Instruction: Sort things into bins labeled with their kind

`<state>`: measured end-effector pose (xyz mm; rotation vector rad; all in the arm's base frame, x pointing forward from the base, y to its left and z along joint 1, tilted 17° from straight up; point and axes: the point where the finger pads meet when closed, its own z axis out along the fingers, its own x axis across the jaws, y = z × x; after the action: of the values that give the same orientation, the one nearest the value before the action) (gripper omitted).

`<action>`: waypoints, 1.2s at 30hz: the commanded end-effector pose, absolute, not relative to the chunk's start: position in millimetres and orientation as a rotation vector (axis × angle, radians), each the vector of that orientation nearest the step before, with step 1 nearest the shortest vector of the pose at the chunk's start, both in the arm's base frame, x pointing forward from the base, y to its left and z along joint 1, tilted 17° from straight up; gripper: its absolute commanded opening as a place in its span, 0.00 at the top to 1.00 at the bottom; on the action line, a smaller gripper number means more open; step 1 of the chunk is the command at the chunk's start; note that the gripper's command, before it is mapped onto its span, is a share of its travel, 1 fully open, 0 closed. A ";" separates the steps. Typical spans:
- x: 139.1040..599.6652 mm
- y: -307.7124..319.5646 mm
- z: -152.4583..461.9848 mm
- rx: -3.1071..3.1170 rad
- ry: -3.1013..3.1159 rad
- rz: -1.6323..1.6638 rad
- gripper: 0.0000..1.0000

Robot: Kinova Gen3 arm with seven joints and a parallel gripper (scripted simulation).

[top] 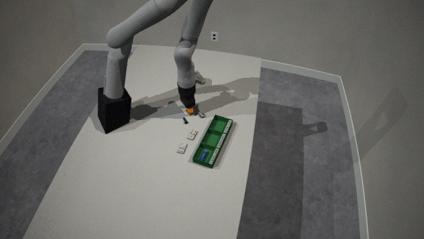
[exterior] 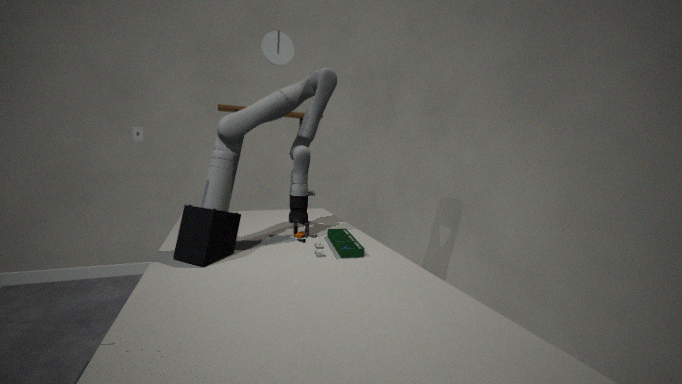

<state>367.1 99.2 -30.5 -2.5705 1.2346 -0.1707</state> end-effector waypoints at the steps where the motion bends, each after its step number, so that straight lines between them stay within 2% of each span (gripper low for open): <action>1: 365.2 99.9 -32.3 -2.573 1.234 -0.164 0.00; 10: 366.0 99.8 -32.2 -2.573 1.234 -0.164 0.00; 11: 366.0 99.8 -32.2 -2.573 1.234 -0.164 0.30; 36: 365.9 99.8 -32.2 -2.573 1.234 -0.164 0.30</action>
<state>365.7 99.9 -32.6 -2.5733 1.2343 -0.1625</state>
